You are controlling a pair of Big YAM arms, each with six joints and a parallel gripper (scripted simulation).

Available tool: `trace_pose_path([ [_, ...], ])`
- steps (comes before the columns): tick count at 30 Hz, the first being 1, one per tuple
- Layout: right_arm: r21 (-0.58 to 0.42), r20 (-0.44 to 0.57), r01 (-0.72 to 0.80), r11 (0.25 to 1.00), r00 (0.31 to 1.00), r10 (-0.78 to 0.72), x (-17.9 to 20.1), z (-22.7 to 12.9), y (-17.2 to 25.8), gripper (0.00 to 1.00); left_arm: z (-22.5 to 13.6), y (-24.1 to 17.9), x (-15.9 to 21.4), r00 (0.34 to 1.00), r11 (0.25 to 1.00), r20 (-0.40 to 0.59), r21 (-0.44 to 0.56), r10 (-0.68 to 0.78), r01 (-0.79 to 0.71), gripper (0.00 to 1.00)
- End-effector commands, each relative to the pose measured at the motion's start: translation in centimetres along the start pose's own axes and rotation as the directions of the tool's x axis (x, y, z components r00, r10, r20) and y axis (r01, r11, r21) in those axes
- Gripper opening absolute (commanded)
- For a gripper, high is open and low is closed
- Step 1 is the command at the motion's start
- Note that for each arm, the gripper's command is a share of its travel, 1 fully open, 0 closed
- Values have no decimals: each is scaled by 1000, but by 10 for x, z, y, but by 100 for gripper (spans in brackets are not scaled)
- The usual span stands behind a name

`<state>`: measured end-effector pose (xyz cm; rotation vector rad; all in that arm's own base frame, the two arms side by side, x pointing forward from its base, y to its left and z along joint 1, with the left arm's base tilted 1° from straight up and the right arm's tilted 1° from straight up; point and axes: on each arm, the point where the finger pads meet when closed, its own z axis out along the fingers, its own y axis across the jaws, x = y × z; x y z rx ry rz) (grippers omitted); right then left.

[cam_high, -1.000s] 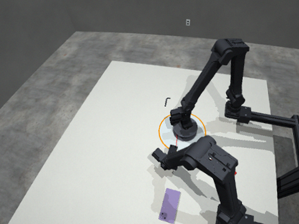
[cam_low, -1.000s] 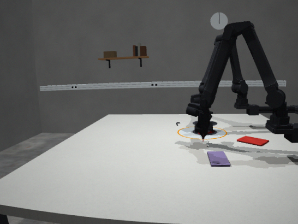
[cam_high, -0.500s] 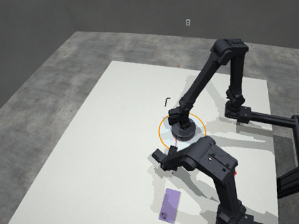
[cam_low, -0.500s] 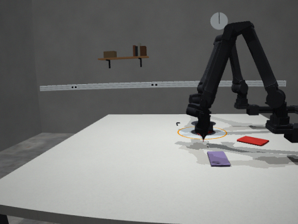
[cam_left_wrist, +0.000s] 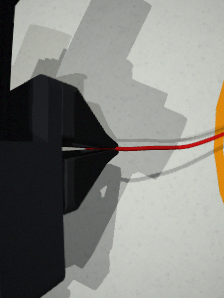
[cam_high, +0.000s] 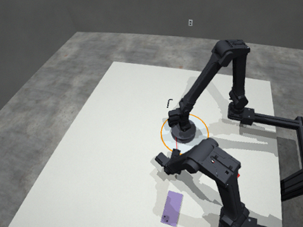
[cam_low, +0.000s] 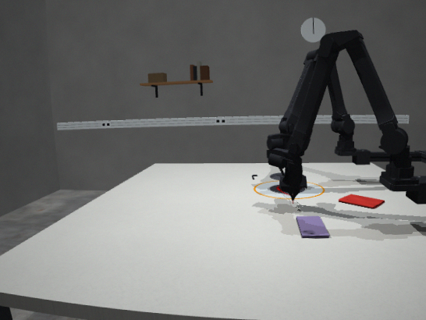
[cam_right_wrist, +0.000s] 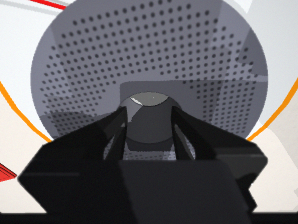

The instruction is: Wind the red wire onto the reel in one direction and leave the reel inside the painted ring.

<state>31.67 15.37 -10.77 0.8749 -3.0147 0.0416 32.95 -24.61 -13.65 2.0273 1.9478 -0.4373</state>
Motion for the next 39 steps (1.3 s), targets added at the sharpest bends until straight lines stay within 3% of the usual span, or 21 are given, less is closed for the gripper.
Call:
trace_pose_path([
  [1, -1, 8, -146, 989, 989, 146, -10, 16, -6, 52, 3, 6, -2, 1000, 1000, 15, -16, -25, 25, 0],
  [5, -4, 8, -444, 896, 896, 444, -10, 16, -6, 52, 9, 11, -22, 998, 999, 61, -19, -36, 37, 0],
  [7, -4, 8, -444, 896, 896, 444, -10, 16, -6, 52, 9, 11, -22, 998, 999, 61, -19, -36, 37, 0],
  [8, -5, 7, -548, 837, 837, 548, -10, 16, -6, 52, 12, 13, -28, 996, 998, 79, -24, -47, 49, 0],
  [13, -20, 18, -736, 677, 677, 736, -10, 16, -6, 52, 26, 19, -55, 983, 995, 161, -24, -92, 98, 0],
  [22, -50, 22, -951, 306, 305, 952, -10, 16, -6, 52, 32, 21, -66, 962, 991, 244, -31, -121, 133, 0],
  [24, -50, 22, -951, 306, 305, 952, -10, 16, -6, 52, 32, 21, -66, 962, 991, 244, -31, -121, 133, 0],
  [25, -56, 18, -981, 186, 186, 982, -10, 16, -6, 52, 32, 20, -64, 961, 990, 249, -38, -119, 133, 0],
  [30, -62, 7, -997, -49, -49, 999, -10, 16, -6, 52, 26, 13, -50, 963, 990, 242, -47, -120, 135, 0],
  [34, -54, -2, -969, -243, -243, 970, -10, 16, -6, 38, 26, 13, -51, 969, 996, 244, -71, -40, 59, 0],
  [39, -16, -7, -870, -492, -492, 871, -10, 16, -6, 21, 25, 16, -57, 966, 996, 255, -63, -52, 71, 0],
])
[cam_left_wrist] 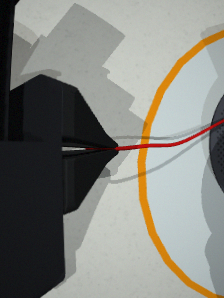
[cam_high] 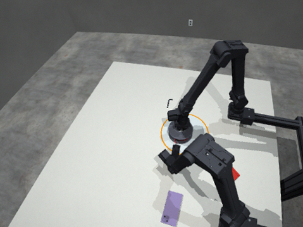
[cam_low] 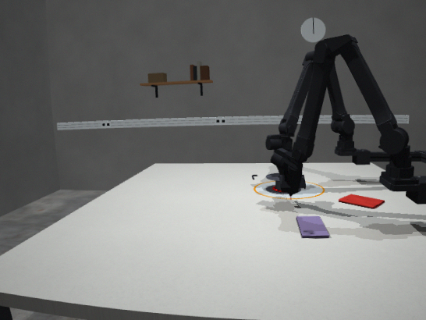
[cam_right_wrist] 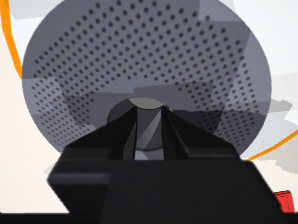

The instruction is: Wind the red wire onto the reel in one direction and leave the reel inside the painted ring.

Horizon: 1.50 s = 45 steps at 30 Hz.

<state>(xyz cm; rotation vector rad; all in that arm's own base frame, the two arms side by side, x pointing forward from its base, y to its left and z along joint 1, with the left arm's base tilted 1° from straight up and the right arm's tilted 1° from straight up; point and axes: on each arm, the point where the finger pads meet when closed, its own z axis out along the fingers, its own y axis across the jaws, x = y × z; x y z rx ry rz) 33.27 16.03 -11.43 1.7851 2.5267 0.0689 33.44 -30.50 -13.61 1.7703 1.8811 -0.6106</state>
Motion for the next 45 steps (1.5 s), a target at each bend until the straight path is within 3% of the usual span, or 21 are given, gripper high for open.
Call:
trace_pose_path([
  [1, 44, 25, -285, 957, 958, 285, -5, 9, -7, 21, 2, 8, -4, 1000, 1000, 15, -13, 25, -25, 0],
  [8, 52, 30, -332, 942, 943, 330, -5, 9, -7, 0, 2, 12, -9, 998, 998, 6, 2, 56, -56, 0],
  [10, 53, 30, -315, 948, 949, 314, -5, 9, -7, 0, 1, 13, -11, 999, 999, 5, 2, 54, -54, 0],
  [12, 55, 24, -217, 975, 976, 216, -5, 9, -7, 0, 1, 14, -12, 999, 999, 5, 3, 45, -45, 0],
  [15, 59, 3, 140, 988, 990, -140, -5, 9, -7, 0, 0, 15, -14, 999, 999, 5, 3, 34, -34, 0],
  [17, 51, 0, 248, 967, 969, -248, -5, 9, -7, 0, 0, 15, -15, 1000, 1000, 5, 3, 30, -30, 0],
  [19, 51, 0, 248, 967, 969, -248, -5, 9, -7, 0, 0, 15, -15, 1000, 1000, 5, 3, 30, -30, 0],
  [20, 49, -4, 385, 922, 923, -385, -5, 9, -7, 0, 0, 15, -15, 1000, 1000, 5, 3, 31, -31, 0],
  [27, 45, -4, 702, 711, 712, -702, -5, 9, -7, 0, -2, 16, -19, 999, 999, 5, 3, 35, -35, 0],
  [34, 38, -15, 918, 395, 395, -918, -4, 8, -6, 0, -3, 17, -22, 999, 999, 5, 3, 40, -40, 0],
  [36, 38, -15, 918, 395, 395, -918, -4, 8, -6, 0, -3, 17, -22, 999, 999, 5, 3, 40, -40, 0],
  [37, 35, -22, 964, 262, 263, -965, -3, 8, -5, 0, -3, 17, -22, 999, 999, 5, 3, 40, -40, 0],
  [45, 14, -48, 985, -170, -169, -984, 6, 0, 8, 0, -3, 17, -22, 999, 999, 5, 3, 40, -40, 0],
])
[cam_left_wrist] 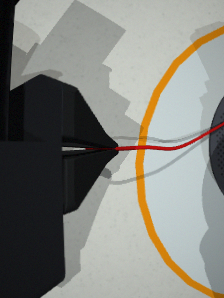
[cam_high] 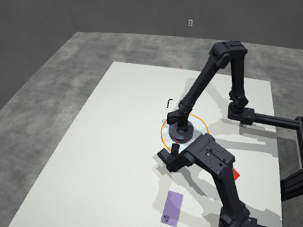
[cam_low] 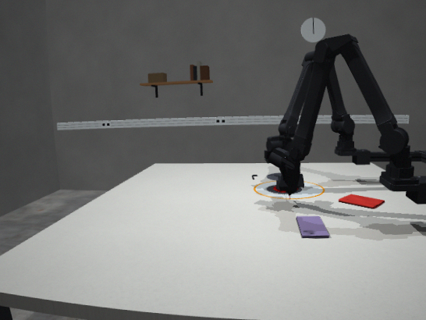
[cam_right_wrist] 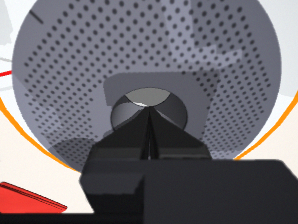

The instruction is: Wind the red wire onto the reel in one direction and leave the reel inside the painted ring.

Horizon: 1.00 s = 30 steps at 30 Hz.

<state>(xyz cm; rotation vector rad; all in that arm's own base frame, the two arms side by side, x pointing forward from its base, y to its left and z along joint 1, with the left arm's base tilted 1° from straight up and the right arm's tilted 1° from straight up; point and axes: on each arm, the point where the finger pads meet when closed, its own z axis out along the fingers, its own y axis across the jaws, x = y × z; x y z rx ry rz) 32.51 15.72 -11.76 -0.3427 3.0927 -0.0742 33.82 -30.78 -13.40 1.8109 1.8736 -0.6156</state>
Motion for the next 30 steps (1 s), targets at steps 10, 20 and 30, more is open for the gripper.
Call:
trace_pose_path([
  [10, -32, 0, 529, 848, 848, -530, -19, -5, 8, 17, -8, 14, -15, 1000, 1000, 8, -21, 15, -15, 0],
  [20, -32, 0, 529, 848, 848, -530, -19, -5, 8, 52, -18, 15, -1, 1000, 1000, -4, -17, 12, -13, 0],
  [30, -32, 0, 529, 848, 848, -530, 2, -2, 0, 52, -18, 15, -1, 1000, 1000, -4, -17, 12, -13, 0],
])
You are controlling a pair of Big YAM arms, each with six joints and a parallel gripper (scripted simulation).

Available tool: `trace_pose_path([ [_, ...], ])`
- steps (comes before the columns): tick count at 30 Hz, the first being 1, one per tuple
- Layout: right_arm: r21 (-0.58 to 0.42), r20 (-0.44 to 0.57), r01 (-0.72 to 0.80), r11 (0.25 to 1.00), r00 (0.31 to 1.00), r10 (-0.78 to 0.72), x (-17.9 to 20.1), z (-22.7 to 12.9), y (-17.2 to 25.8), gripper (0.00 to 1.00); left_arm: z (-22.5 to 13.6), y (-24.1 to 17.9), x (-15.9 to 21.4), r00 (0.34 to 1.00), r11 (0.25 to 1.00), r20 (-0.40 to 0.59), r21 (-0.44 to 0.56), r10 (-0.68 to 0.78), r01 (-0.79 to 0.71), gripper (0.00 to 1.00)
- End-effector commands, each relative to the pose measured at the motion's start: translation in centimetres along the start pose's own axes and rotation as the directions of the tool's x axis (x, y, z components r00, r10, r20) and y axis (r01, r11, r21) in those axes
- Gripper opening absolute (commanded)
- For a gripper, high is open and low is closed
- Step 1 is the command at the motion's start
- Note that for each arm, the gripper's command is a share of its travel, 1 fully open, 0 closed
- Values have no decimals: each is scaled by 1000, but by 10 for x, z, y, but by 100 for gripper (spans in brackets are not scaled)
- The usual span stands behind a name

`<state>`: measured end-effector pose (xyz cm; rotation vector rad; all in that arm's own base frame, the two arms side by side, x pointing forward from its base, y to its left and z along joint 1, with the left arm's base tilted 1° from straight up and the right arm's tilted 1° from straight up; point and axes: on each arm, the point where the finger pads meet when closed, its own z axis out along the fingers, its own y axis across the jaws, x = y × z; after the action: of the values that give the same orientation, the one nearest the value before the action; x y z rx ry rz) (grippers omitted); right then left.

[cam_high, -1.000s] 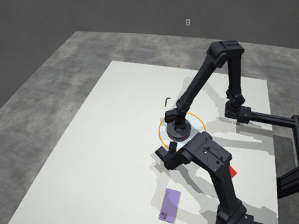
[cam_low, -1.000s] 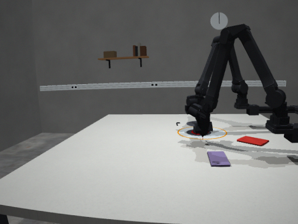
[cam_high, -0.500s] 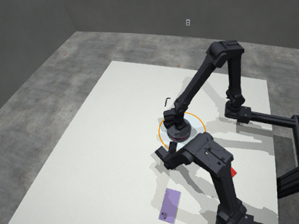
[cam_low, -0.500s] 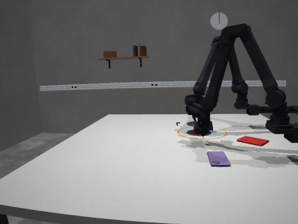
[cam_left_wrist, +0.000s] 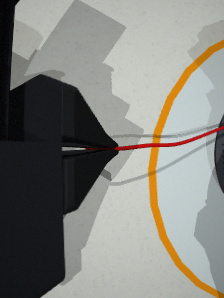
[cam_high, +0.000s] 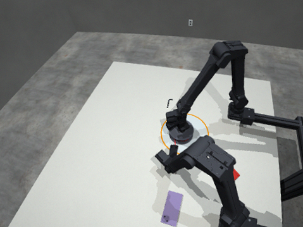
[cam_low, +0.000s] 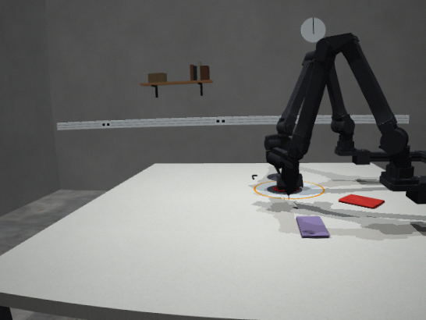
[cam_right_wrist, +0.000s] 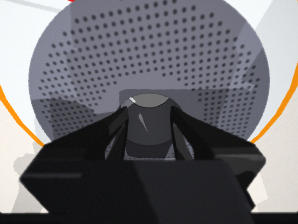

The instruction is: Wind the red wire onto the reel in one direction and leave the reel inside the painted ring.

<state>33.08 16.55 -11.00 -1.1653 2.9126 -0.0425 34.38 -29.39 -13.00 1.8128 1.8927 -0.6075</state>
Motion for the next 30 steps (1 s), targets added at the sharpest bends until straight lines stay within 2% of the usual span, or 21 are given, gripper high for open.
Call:
trace_pose_path([
  [1, -3, 0, 18, 1000, 1000, -18, 17, 7, -1, 52, -7, 9, -10, 1000, 1000, 11, -17, 22, -22, 0],
  [6, -3, 0, 18, 1000, 1000, -18, 43, 12, 3, 52, -7, 9, -10, 1000, 1000, 11, -17, 22, -22, 0],
  [12, -3, 0, 18, 1000, 1000, -18, 50, 16, 4, 52, -7, 9, -10, 1000, 1000, 11, -17, 22, -22, 0],
  [15, -3, 0, 5, 1000, 1000, -5, 50, 16, 4, 52, -6, 7, -9, 995, 995, -36, 29, 97, -96, 0],
  [18, -3, 0, -72, 997, 997, 72, 50, 16, 4, 52, -3, 7, -14, 995, 995, -36, 32, 93, -92, 0],
  [20, -3, 0, -175, 985, 985, 175, 50, 16, 4, 52, 1, 7, -20, 995, 995, -27, 32, 95, -94, 0],
  [24, -3, 7, -451, 892, 892, 451, 50, 16, 4, 52, 13, 6, -35, 996, 996, 6, 37, 86, -86, 0],
  [27, -9, 33, -575, 818, 818, 575, 50, 16, 4, 52, 24, 4, -45, 996, 996, 42, 40, 76, -78, 0],
  [29, -9, 33, -575, 818, 818, 575, 50, 16, 4, 52, 24, 4, -45, 996, 996, 42, 40, 76, -78, 0],
  [30, -15, 37, -669, 743, 742, 669, 50, 16, 4, 52, 27, 4, -46, 995, 996, 52, 44, 81, -83, 0],
])
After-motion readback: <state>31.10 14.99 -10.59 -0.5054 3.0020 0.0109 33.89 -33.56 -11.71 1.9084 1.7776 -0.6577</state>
